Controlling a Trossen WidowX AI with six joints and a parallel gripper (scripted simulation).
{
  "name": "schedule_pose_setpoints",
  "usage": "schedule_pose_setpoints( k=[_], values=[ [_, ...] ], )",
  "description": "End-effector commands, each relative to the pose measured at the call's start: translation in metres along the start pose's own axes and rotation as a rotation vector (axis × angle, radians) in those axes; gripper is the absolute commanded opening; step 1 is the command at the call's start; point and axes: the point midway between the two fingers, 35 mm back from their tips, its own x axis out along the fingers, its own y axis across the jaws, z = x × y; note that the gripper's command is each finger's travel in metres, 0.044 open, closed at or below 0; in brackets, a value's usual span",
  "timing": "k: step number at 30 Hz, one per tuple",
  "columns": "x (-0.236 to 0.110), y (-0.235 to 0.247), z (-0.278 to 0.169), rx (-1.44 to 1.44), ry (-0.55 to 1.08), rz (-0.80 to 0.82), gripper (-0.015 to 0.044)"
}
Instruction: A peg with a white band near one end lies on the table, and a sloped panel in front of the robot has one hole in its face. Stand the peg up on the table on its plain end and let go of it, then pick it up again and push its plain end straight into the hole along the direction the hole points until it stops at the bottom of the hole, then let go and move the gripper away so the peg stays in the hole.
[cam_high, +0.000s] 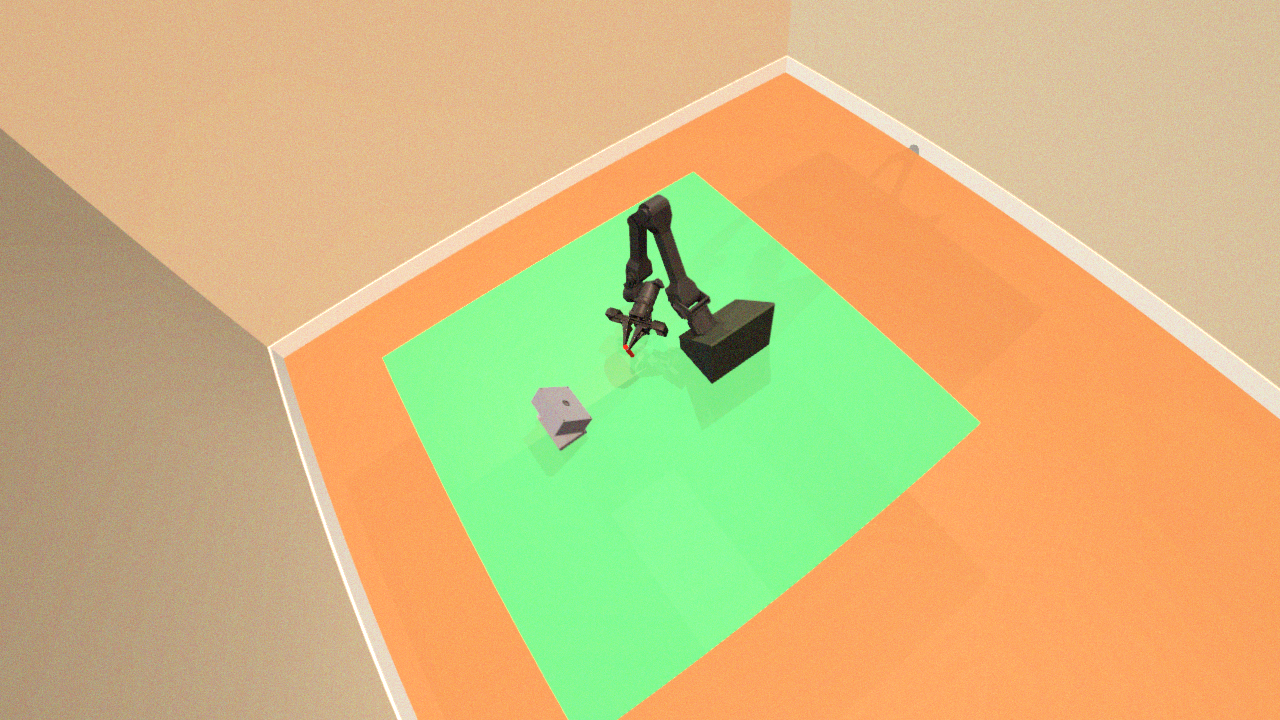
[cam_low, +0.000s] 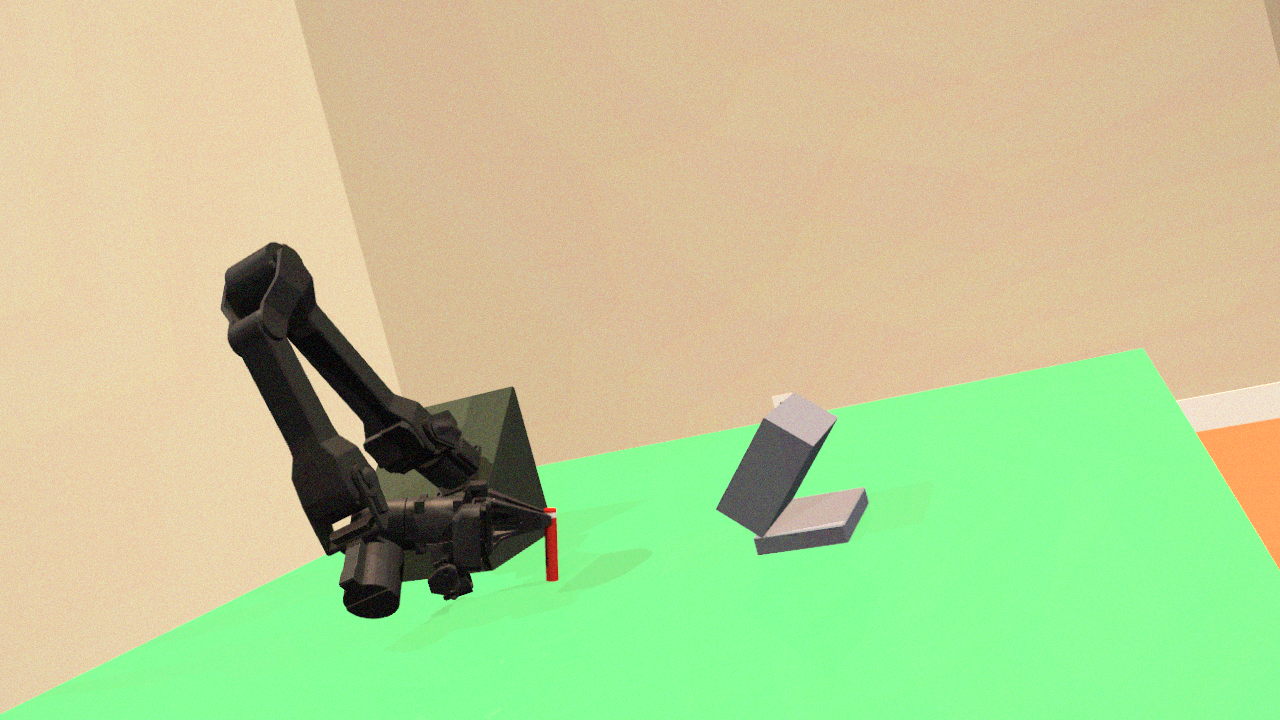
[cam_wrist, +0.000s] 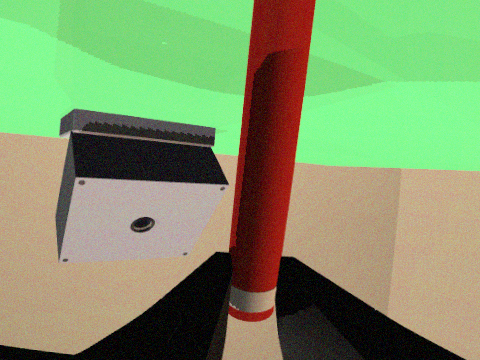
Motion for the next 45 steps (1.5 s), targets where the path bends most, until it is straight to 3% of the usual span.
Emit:
schedule_pose_setpoints(
  k=[1, 45],
  values=[
    [-0.0011, -0.0001, 0.0024, 0.000, -0.001, 0.000, 0.0049],
    [-0.0070, -0.0029, 0.0058, -0.006, 0.061, 0.021, 0.0049]
  ],
)
